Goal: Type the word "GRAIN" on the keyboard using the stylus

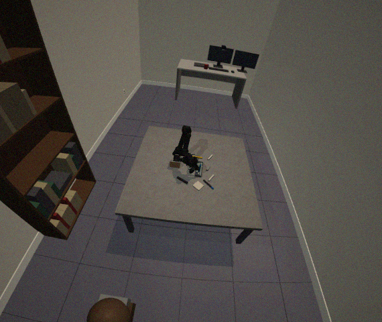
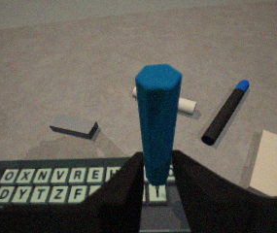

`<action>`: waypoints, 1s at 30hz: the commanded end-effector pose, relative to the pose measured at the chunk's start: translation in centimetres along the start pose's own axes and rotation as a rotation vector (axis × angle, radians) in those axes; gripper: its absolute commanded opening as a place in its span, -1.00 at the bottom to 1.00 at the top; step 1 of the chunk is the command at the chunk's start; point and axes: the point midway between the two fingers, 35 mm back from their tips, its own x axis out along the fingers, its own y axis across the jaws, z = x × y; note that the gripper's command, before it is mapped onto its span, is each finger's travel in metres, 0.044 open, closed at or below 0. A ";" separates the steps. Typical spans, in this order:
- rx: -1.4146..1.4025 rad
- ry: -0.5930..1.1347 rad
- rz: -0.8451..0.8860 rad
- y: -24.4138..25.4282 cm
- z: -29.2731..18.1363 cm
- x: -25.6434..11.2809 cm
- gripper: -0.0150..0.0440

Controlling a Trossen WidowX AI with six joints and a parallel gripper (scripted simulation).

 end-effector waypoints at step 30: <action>0.011 0.004 -0.004 0.0 -0.9 0.4 -0.22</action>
